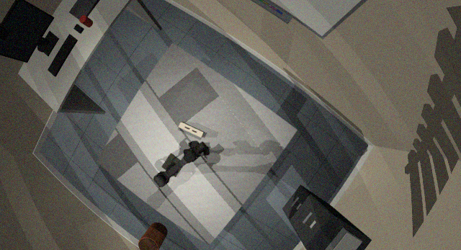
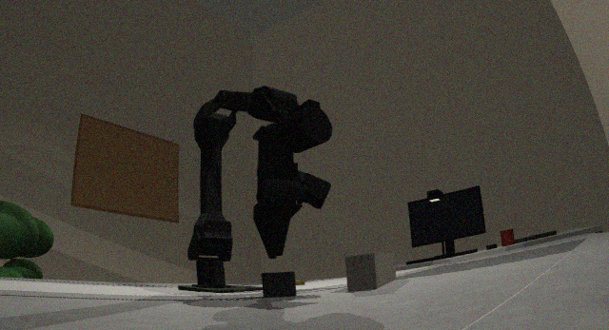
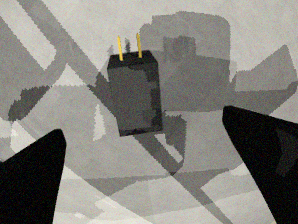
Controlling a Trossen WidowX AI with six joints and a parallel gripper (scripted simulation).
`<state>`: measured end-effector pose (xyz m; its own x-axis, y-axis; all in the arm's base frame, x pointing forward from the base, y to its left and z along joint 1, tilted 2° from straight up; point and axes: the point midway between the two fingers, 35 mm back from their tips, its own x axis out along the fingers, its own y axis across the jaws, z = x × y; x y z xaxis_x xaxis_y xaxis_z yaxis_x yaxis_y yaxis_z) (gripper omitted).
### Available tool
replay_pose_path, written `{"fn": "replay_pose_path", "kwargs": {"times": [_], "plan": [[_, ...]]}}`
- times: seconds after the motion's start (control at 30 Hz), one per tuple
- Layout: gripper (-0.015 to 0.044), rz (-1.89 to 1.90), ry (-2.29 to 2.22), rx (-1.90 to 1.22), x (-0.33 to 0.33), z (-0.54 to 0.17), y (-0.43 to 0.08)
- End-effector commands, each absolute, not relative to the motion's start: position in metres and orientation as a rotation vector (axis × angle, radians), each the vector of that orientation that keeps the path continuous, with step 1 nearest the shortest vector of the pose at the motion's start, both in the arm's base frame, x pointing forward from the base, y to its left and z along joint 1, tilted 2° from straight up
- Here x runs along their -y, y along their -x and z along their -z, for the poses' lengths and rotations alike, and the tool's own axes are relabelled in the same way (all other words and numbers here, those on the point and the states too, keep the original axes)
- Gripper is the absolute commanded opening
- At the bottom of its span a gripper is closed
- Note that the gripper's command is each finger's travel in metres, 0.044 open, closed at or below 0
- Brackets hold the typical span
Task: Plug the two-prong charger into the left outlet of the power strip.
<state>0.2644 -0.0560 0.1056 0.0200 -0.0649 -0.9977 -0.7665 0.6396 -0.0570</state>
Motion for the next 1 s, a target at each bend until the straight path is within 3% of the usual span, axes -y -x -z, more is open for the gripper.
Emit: {"fn": "replay_pose_path", "kwargs": {"times": [0.0, 0.97], "plan": [[0.044, -0.64, 0.736, -1.472, 0.056, -0.097, -0.263], [0.044, -0.64, 0.736, -1.472, 0.056, -0.054, -0.266]]}}
